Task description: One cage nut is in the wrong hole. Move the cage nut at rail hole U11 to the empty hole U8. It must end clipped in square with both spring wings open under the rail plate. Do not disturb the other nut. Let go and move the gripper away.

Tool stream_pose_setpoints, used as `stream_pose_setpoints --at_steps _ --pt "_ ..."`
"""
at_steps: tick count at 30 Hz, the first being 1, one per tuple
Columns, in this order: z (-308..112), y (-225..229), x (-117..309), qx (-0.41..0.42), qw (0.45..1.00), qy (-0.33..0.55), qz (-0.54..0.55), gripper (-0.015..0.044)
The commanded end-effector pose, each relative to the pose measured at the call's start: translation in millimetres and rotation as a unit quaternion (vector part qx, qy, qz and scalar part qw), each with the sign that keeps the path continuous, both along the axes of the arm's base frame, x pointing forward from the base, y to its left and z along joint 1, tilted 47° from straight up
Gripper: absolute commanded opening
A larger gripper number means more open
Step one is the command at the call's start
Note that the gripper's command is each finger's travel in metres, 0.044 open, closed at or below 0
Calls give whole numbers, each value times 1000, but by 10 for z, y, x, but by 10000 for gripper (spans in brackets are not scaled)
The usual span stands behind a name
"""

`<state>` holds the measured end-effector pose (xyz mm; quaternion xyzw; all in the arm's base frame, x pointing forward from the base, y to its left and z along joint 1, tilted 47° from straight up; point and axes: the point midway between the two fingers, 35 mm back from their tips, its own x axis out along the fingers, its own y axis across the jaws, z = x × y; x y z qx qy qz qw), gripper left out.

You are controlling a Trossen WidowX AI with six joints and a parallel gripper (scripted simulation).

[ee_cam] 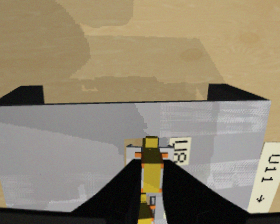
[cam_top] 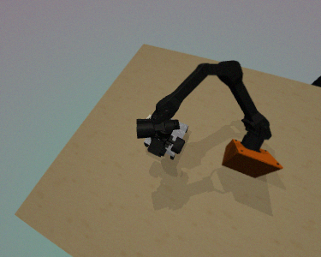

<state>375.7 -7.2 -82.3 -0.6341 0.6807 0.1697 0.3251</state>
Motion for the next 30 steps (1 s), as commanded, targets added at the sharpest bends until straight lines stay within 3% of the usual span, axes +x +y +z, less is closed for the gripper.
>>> stream_pose_setpoints --at_steps 1,30 --pt "8 -3 1 -3 1000 -1 3 26" --pt "-2 -8 -17 -7 1000 -11 14 26"
